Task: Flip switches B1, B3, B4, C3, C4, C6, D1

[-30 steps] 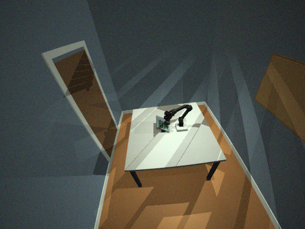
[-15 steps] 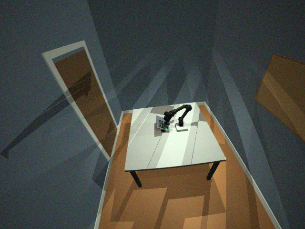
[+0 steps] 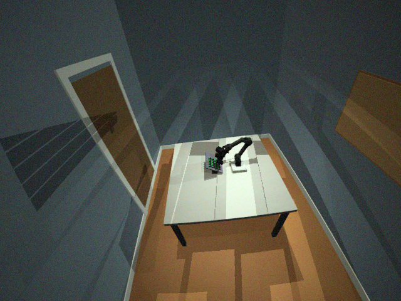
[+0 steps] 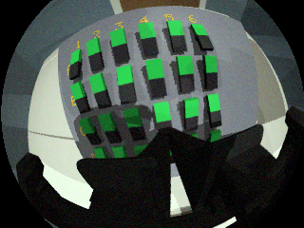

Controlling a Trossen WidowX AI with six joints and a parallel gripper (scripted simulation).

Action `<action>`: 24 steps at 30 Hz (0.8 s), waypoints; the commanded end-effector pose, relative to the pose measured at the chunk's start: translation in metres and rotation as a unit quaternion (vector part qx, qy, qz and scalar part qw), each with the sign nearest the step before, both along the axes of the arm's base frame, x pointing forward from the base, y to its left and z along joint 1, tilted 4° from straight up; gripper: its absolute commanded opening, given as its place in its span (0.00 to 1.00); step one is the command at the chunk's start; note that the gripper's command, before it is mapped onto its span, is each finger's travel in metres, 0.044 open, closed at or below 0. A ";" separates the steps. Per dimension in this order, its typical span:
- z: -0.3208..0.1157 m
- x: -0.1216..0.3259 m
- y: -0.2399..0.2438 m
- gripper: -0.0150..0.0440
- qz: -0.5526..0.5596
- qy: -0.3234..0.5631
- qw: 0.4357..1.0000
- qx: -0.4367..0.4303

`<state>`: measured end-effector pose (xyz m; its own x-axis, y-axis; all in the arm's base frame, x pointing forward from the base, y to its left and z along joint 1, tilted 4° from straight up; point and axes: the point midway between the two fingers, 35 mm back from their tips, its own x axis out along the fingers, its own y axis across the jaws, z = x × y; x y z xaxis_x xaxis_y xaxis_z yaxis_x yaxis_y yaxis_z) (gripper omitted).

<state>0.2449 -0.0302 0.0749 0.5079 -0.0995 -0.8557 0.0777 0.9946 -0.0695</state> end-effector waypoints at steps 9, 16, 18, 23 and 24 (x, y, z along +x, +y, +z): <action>-0.002 0.001 0.000 0.25 0.004 0.000 1.000 0.000; -0.003 0.001 0.000 0.25 0.004 0.000 1.000 0.000; -0.003 0.001 0.000 0.25 0.004 0.000 1.000 0.000; -0.003 0.002 0.000 0.25 0.004 0.000 1.000 0.000; -0.004 0.002 0.000 0.25 0.004 0.000 1.000 0.000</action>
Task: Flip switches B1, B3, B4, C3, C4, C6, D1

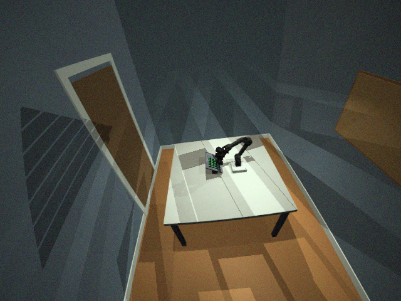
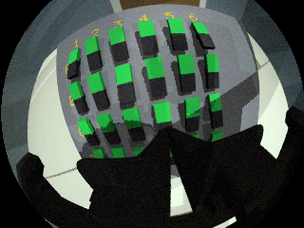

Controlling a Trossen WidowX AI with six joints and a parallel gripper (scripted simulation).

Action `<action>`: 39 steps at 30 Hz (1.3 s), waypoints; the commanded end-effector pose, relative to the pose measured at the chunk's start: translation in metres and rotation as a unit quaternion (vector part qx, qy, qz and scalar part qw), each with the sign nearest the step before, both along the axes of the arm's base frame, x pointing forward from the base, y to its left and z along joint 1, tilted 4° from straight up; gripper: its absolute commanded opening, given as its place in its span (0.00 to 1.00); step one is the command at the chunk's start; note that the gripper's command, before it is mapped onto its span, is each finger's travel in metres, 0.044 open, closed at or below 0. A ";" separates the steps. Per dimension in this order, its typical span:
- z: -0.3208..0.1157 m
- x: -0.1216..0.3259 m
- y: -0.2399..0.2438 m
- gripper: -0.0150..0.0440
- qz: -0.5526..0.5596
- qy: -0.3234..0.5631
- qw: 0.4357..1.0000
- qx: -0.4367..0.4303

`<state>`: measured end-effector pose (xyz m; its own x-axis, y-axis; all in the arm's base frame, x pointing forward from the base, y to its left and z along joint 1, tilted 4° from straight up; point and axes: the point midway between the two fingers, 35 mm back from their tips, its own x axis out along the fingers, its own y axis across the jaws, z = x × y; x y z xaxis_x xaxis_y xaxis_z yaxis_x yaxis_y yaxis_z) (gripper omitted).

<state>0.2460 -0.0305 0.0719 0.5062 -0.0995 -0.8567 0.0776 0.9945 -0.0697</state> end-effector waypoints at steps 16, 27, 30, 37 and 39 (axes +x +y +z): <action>0.034 -0.015 0.004 0.25 0.002 0.008 1.000 0.001; 0.056 -0.030 -0.017 0.25 0.003 0.017 1.000 0.000; 0.058 -0.032 -0.039 0.25 0.003 0.016 1.000 -0.001; 0.044 -0.025 -0.051 0.25 0.003 0.007 1.000 -0.003; 0.030 -0.018 -0.052 0.25 0.004 0.001 1.000 -0.003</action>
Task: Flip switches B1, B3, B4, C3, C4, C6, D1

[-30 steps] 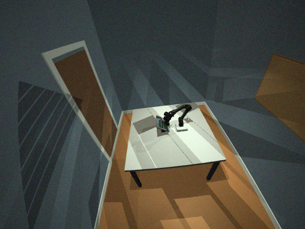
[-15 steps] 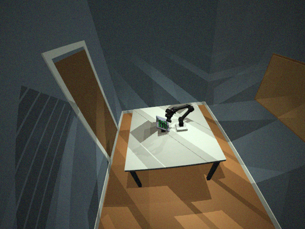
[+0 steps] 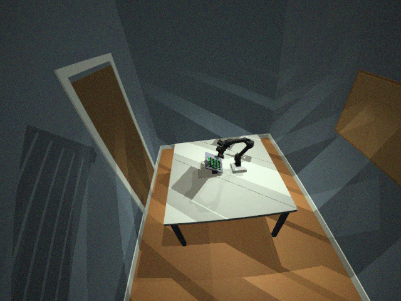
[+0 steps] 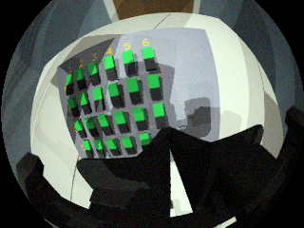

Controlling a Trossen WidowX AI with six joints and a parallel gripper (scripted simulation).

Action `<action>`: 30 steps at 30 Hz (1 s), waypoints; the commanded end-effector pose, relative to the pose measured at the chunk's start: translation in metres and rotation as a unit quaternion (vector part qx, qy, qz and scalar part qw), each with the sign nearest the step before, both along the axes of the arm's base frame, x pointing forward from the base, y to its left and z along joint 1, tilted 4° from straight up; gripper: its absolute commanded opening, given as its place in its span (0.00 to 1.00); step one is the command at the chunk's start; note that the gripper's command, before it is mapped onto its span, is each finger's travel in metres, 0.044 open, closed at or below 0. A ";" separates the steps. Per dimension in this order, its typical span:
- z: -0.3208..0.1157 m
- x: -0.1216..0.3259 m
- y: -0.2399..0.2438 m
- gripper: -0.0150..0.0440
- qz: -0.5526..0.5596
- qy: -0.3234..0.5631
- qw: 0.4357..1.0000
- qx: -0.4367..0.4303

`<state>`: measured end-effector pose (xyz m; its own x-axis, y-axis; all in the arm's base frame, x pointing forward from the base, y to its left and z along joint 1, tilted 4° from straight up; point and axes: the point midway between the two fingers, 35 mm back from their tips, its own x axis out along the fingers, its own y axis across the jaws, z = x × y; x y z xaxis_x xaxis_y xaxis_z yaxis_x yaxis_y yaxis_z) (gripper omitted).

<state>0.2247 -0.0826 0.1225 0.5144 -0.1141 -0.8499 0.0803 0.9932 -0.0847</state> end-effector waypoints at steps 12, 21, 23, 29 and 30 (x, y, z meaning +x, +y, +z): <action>-0.033 0.010 -0.001 0.25 0.005 0.005 1.000 0.005; -0.043 0.016 -0.003 0.25 0.005 0.005 1.000 0.004; -0.043 0.016 -0.003 0.25 0.005 0.005 1.000 0.004; -0.043 0.016 -0.003 0.25 0.005 0.005 1.000 0.004; -0.043 0.016 -0.003 0.25 0.005 0.005 1.000 0.004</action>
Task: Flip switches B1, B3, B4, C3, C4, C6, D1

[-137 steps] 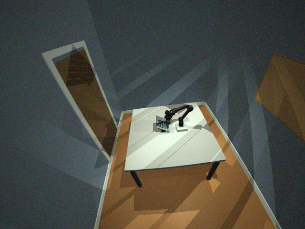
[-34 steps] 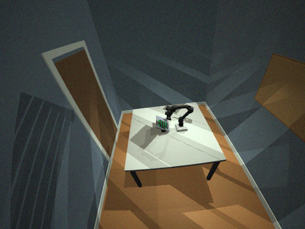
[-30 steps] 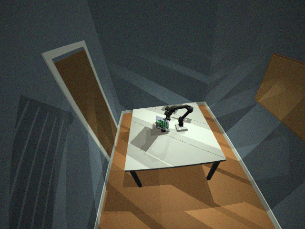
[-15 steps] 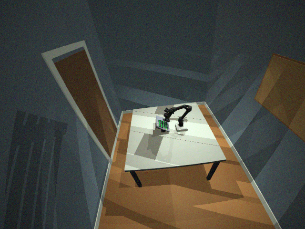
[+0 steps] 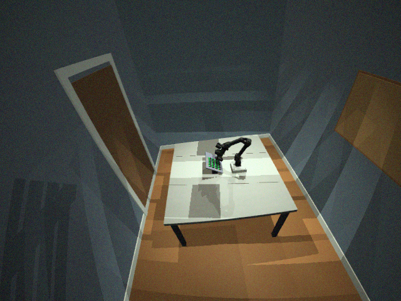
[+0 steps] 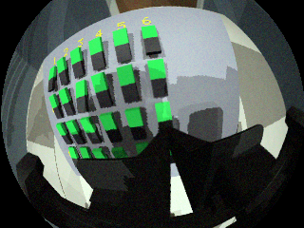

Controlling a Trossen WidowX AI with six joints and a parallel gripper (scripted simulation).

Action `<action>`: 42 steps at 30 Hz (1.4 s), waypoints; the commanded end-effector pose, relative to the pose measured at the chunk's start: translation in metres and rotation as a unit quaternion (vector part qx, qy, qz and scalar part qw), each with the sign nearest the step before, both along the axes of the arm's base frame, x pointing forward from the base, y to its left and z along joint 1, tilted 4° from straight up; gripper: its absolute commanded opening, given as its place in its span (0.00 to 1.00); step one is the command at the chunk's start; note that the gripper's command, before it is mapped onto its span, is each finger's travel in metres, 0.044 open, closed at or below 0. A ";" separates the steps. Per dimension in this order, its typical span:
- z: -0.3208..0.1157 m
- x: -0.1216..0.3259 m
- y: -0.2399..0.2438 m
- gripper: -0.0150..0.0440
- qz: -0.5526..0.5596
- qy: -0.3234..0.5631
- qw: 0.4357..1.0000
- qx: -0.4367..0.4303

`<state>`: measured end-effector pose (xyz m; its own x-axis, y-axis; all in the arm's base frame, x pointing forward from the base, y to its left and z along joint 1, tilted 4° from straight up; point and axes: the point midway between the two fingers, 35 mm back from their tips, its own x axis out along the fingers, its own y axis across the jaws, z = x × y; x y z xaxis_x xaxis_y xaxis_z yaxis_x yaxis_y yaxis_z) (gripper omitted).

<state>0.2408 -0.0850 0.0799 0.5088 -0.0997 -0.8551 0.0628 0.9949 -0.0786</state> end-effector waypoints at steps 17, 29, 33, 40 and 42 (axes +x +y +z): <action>-0.002 0.000 0.000 0.25 -0.004 0.000 1.000 0.001; -0.003 0.001 0.000 0.25 -0.004 0.000 1.000 0.001; -0.004 0.001 -0.001 0.25 -0.004 0.000 1.000 0.001; -0.004 0.002 -0.001 0.25 -0.004 0.000 1.000 0.001; -0.005 0.002 -0.001 0.25 -0.004 0.000 1.000 0.001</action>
